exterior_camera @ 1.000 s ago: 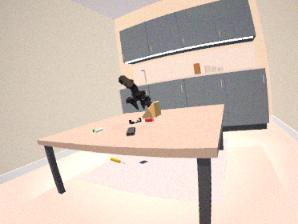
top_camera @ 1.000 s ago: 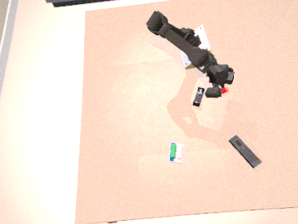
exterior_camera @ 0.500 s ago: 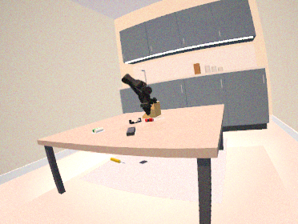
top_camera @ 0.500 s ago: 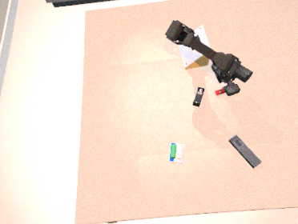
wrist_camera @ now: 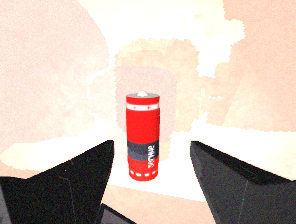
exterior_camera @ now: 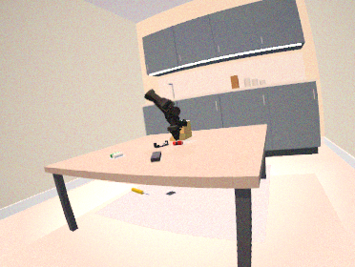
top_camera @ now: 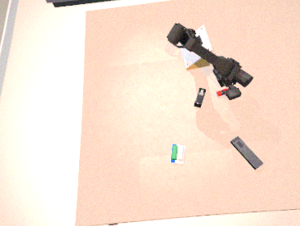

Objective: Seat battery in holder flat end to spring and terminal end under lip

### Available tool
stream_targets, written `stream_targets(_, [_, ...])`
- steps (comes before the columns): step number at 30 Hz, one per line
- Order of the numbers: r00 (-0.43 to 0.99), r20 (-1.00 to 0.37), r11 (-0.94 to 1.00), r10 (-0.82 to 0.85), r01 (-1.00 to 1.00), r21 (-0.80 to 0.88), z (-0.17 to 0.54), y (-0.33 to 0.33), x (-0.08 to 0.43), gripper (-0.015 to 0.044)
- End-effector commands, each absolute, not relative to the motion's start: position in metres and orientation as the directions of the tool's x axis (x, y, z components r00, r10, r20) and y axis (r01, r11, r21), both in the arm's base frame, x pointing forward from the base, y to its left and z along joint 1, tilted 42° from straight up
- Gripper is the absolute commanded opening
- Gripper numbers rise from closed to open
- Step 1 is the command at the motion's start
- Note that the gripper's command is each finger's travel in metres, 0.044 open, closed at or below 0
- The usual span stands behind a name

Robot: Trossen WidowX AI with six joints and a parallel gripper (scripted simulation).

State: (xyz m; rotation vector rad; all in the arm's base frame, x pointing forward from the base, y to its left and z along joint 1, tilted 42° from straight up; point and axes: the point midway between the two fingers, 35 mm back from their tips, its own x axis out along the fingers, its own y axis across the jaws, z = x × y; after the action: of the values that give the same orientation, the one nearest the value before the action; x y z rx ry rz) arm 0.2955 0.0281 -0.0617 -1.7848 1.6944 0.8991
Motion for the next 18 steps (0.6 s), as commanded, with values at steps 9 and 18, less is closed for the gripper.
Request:
stream_targets(9, [-0.015, -0.749, -0.084, -0.663, -0.992, 0.094, -0.078, 0.012, 0.29, 0.0248])
stream_targets(18, [-0.015, -0.748, -0.084, -0.663, -0.992, 0.094, -0.083, 0.007, 0.289, 0.0196])
